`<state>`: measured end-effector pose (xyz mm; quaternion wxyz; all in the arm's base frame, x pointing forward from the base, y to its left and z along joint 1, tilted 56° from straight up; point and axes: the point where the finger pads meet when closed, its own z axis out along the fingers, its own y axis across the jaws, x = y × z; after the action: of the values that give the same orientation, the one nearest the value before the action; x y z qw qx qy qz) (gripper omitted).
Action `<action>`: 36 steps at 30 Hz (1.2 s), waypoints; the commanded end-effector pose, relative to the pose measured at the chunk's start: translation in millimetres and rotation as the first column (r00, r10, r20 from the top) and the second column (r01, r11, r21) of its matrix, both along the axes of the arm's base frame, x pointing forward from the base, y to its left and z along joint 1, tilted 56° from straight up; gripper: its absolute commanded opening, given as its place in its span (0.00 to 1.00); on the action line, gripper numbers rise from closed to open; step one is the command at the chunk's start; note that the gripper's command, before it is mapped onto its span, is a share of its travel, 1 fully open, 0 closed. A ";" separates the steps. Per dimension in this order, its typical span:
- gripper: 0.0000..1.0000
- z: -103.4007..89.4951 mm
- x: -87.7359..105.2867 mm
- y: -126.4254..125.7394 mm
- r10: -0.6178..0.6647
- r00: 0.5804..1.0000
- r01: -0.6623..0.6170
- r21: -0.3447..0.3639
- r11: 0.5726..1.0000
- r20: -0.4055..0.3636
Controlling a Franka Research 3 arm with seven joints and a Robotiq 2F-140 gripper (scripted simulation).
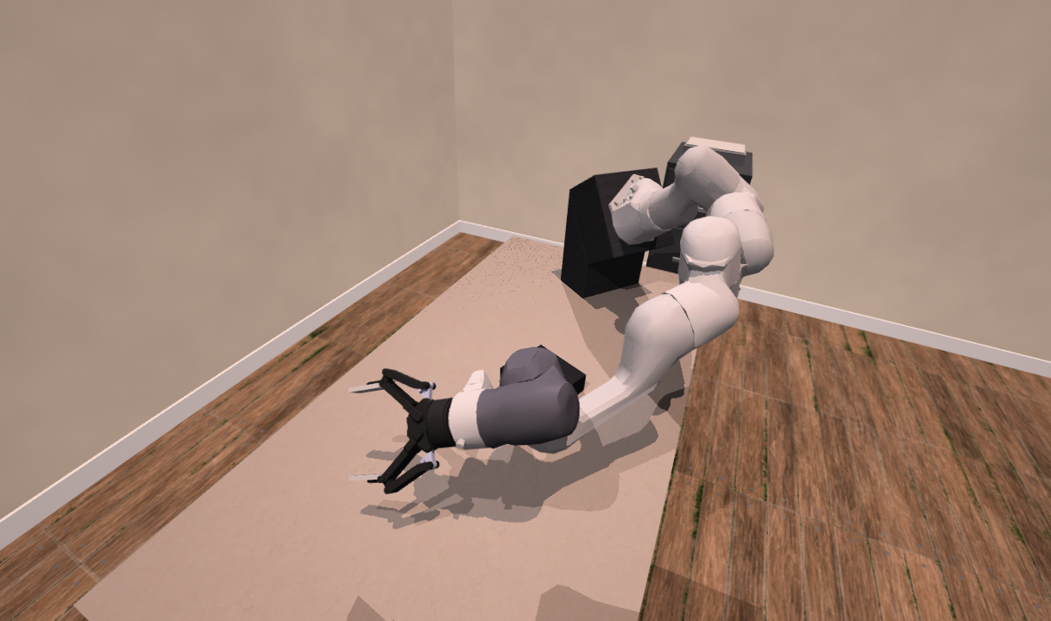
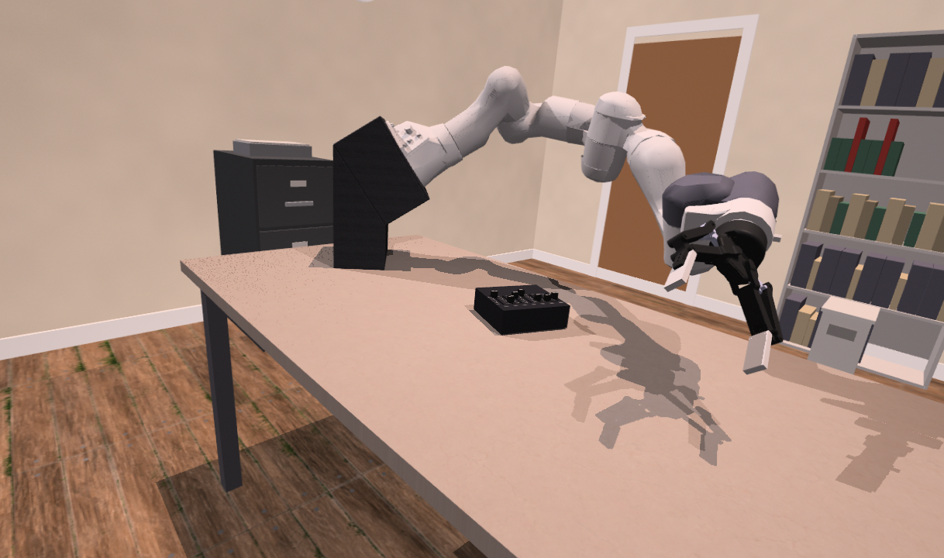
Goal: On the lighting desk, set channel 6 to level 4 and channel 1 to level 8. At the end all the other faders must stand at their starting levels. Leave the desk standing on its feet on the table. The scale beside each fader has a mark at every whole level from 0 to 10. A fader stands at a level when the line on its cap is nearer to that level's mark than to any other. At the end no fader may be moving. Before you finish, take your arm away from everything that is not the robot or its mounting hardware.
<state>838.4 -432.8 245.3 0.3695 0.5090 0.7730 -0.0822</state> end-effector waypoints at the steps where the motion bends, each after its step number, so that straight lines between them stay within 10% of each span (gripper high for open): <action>1: 1.00 -15.9 -34.2 -21.7 -0.046 0.999 0.048 0.074 0.996 -0.029; 15: 1.00 -90.5 -176.4 -26.6 -0.165 0.977 0.208 0.460 0.863 -0.133; 22: 1.00 -124.3 -258.6 37.5 -0.171 0.972 0.235 0.713 0.660 -0.161; 27: 1.00 -128.2 -275.3 59.5 -0.167 0.973 0.228 0.767 0.601 -0.158; 36: 1.00 -122.3 -334.7 172.3 -0.147 0.985 0.138 0.938 0.316 -0.096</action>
<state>519.2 -305.6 115.6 0.0154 0.7321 0.6146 0.2934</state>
